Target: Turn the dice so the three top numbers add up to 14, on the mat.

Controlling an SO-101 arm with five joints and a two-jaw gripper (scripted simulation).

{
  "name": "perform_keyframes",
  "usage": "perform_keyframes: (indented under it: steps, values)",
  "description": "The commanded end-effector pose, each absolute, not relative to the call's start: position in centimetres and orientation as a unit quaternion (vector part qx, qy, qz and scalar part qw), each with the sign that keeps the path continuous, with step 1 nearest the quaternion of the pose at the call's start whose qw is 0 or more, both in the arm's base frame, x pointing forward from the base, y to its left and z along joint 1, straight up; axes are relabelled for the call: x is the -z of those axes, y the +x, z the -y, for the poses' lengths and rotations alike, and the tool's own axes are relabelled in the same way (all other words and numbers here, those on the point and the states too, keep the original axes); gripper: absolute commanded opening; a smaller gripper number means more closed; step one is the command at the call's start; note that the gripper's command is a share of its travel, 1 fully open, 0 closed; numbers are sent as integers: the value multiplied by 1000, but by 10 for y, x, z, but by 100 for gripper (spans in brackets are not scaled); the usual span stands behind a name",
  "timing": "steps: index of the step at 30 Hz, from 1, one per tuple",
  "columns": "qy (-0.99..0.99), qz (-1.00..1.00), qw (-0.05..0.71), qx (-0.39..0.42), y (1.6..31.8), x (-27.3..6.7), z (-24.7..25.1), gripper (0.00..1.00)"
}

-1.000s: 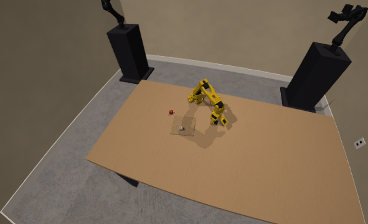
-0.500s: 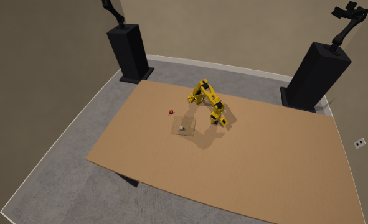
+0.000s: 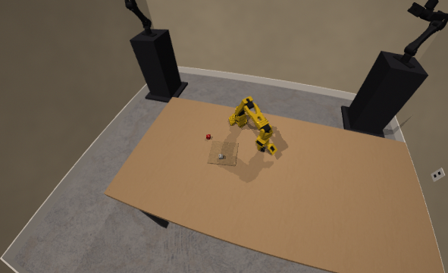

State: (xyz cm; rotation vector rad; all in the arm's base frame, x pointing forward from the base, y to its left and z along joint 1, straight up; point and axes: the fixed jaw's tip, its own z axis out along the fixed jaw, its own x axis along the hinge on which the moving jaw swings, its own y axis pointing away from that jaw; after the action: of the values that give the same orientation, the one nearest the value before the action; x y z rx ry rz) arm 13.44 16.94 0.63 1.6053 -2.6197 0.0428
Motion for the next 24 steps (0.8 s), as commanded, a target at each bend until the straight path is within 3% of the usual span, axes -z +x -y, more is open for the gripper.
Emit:
perform_keyframes:
  steps: [1, 15, 24]
  values:
    - [526, 849, 39, -13, 133, -4, -169, 9]
    - [526, 849, 39, -13, 133, -4, -169, 1]
    - [526, 849, 39, -13, 134, -5, -170, 0]
